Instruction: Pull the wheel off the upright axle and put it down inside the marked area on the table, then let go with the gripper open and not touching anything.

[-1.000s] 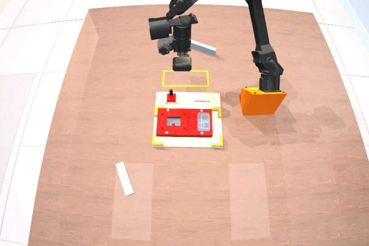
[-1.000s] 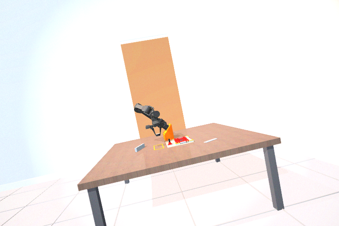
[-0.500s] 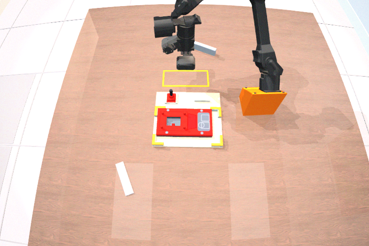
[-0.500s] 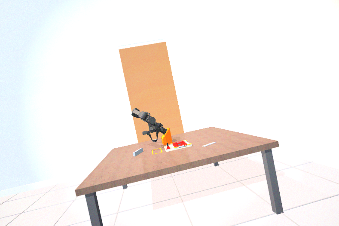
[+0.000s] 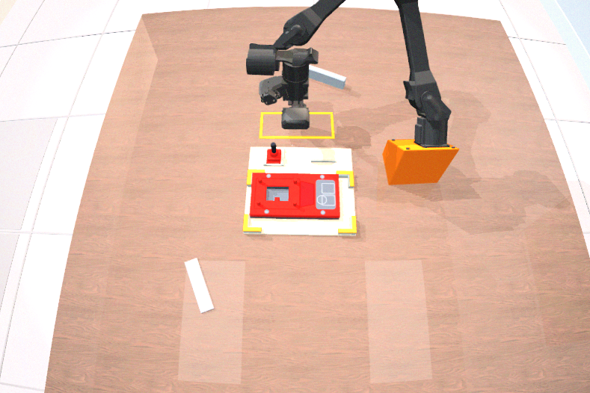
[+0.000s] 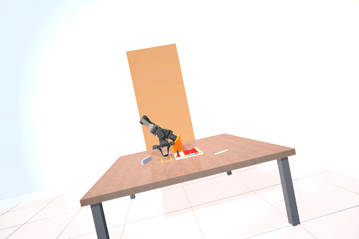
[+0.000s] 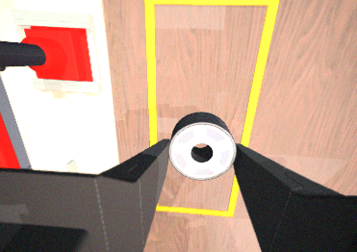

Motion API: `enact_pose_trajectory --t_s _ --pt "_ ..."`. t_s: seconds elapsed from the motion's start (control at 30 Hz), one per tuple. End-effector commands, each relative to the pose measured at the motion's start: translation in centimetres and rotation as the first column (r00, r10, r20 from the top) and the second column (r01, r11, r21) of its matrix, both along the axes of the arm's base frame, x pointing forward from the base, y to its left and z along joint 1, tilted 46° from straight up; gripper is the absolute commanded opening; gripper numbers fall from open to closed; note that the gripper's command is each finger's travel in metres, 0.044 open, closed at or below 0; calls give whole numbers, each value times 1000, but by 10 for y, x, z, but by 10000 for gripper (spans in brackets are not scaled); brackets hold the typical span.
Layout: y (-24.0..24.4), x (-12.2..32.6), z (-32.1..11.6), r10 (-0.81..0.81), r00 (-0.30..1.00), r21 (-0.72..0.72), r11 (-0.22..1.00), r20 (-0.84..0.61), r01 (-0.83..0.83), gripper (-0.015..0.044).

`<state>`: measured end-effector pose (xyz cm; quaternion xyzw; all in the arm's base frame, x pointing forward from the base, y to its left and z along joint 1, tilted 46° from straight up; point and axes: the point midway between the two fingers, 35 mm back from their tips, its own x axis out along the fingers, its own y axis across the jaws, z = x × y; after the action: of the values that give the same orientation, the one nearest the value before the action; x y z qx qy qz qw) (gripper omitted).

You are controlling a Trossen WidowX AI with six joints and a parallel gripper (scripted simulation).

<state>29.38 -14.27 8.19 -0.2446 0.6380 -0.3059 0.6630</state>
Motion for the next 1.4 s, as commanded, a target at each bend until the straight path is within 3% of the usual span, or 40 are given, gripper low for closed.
enact_pose_trajectory --t_s 0.0,0.2,0.6,0.97,1.13,1.37 --pt "-16 -2 -15 3 1000 0 1000 -4 -3 0" --pt "-22 -4 -20 3 1000 -2 1000 -4 -3 0" --pt "-16 -4 -14 -4 1000 -3 1000 -6 4 300" --pt "24 -4 24 3 1000 0 1000 -4 -3 300" --pt "50 -27 19 9 1000 16 1000 -4 -9 431" --pt "88 -79 23 4 1000 5 1000 -9 -4 440"
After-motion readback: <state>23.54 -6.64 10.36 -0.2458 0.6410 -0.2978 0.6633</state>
